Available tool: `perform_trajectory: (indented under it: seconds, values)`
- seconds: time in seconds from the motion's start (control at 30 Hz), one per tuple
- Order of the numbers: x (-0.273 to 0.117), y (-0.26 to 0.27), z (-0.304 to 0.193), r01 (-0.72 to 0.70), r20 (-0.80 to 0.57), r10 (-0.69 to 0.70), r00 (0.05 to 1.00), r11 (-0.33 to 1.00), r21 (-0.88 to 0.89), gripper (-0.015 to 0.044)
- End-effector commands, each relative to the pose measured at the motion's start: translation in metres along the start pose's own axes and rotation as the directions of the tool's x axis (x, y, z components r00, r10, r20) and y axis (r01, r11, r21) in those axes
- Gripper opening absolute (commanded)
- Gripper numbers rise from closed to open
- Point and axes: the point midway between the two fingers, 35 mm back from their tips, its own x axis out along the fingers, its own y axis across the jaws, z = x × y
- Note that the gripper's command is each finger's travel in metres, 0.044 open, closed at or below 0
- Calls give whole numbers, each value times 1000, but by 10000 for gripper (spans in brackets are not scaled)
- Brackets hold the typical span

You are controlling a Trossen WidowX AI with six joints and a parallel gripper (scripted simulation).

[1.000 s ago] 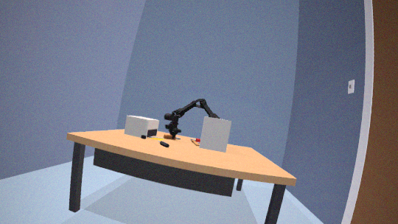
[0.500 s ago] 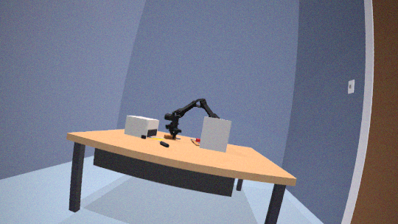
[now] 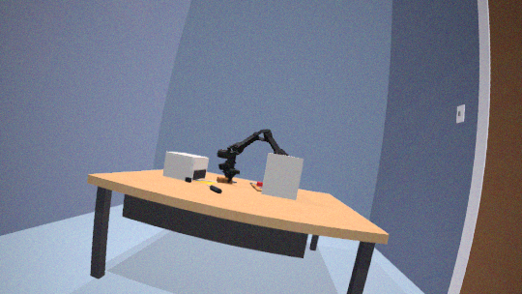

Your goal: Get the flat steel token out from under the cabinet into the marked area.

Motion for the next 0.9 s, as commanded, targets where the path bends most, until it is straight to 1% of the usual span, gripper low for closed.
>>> perform_trajectory:
  seconds: [0.0, 0.87]
  values:
    - [1, 1, -7, -7, 3, 7, 1000, 1000, -2, 0]
    - [1, -3, -46, -7, 2, 7, 1000, 1000, -2, 0]
